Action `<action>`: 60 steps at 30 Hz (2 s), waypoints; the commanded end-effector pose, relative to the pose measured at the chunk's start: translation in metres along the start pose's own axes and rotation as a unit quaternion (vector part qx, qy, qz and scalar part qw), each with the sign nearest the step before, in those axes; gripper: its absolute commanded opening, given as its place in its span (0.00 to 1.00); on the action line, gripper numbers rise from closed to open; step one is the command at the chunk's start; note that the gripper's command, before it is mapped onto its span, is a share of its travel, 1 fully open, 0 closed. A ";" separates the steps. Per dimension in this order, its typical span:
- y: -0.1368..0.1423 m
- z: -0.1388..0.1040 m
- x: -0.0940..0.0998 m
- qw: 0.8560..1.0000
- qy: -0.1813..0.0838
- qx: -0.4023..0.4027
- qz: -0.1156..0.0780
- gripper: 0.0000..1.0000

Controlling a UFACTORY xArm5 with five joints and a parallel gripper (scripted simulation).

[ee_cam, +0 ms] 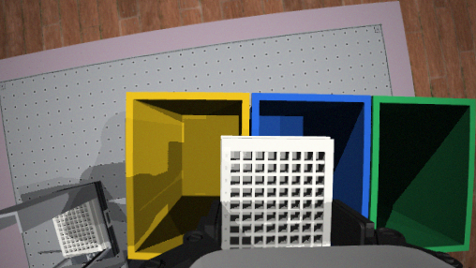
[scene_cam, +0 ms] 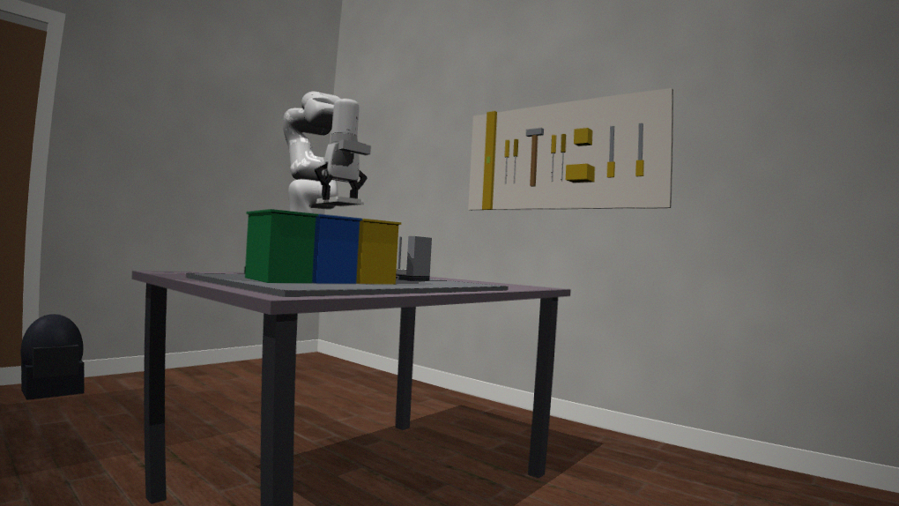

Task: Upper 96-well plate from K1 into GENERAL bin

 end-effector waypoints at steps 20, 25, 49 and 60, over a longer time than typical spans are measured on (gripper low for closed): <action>0.047 0.030 -0.001 1.000 0.001 0.001 0.000 0.00; 0.047 0.030 -0.001 1.000 0.001 0.001 0.000 0.00; 0.046 0.029 -0.001 1.000 0.001 0.001 0.000 0.00; 0.046 0.029 -0.011 1.000 0.001 0.001 0.000 0.00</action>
Point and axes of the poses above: the point where the finger pads meet when closed, its own x axis back along the fingers, its own y axis across the jaws, z = x × y, the point moved 4 cm from there along x, back along the fingers, and after that the axes turned 12 degrees about -x, right-handed, at the moved point
